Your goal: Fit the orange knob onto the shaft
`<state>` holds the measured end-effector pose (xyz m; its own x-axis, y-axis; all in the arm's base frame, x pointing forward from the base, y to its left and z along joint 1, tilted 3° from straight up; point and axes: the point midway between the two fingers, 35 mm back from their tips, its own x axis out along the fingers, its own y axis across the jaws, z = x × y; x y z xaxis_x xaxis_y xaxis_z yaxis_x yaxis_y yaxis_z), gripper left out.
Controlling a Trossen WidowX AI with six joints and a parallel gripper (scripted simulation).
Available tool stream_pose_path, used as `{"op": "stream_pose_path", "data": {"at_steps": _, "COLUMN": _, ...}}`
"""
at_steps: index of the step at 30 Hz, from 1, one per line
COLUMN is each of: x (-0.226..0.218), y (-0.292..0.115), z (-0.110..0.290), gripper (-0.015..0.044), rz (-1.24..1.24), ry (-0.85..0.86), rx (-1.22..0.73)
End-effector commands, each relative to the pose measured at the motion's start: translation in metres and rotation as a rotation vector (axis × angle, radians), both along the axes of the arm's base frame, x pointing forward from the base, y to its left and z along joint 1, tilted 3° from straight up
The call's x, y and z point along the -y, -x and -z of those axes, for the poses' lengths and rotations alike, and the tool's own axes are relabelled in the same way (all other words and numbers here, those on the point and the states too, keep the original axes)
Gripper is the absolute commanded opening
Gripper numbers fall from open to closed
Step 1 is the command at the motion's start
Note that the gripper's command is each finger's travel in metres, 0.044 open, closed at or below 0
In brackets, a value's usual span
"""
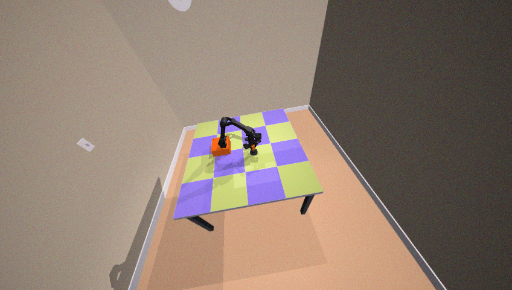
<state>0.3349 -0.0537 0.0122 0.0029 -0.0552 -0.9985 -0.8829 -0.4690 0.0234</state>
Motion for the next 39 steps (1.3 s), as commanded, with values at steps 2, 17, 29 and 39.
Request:
{"op": "stream_pose_path", "data": {"at_steps": 2, "x": 0.0016, "y": -0.0027, "z": -0.0015, "gripper": 0.0, "rz": 0.348, "ry": 0.002, "rx": 0.025}}
{"op": "stream_pose_path", "data": {"at_steps": 17, "x": 0.0019, "y": 0.0002, "z": 0.0002, "gripper": 0.0, "rz": 1.394, "ry": -0.004, "rx": 0.084}}
{"op": "stream_pose_path", "data": {"at_steps": 29, "x": -0.0016, "y": 0.0053, "z": -0.0022, "gripper": 0.0, "rz": 2.168, "ry": -0.009, "rx": 0.127}}
{"op": "stream_pose_path", "data": {"at_steps": 39, "x": -0.0038, "y": 0.0047, "z": -0.0028, "gripper": 0.0, "rz": 2.265, "ry": -0.01, "rx": 0.132}}
